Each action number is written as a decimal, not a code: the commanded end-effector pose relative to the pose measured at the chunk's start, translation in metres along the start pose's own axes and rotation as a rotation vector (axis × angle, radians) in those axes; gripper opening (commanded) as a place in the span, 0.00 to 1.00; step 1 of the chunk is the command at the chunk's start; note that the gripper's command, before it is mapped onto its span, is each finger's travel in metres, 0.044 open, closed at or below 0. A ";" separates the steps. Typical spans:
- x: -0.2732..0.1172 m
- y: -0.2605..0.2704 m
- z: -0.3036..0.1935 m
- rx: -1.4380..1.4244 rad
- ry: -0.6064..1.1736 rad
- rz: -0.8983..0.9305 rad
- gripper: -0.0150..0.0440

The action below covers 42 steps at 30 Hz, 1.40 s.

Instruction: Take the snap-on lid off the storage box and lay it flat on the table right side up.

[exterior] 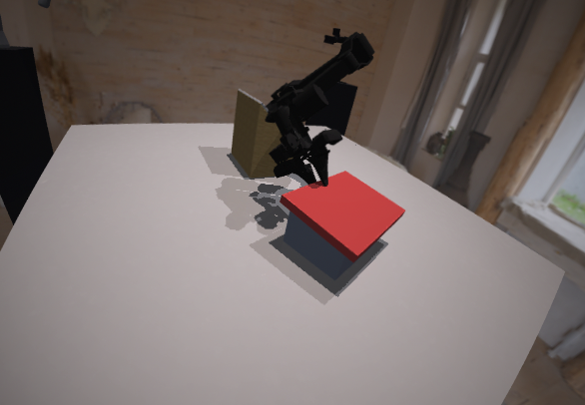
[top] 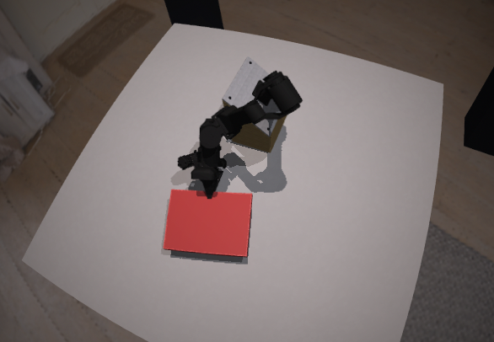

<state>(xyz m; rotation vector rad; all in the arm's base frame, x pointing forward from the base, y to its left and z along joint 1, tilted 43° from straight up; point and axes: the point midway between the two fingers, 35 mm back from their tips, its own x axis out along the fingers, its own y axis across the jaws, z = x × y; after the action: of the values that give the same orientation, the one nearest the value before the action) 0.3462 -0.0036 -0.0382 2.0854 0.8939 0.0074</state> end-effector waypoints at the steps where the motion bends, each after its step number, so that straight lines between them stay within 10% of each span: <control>1: 0.001 0.000 0.000 0.004 0.000 -0.002 0.25; 42: -0.015 0.029 0.000 0.001 -0.003 -0.001 0.25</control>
<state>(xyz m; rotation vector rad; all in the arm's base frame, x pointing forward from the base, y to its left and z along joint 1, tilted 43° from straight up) 0.3500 -0.0205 -0.0178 2.0907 0.8995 -0.0037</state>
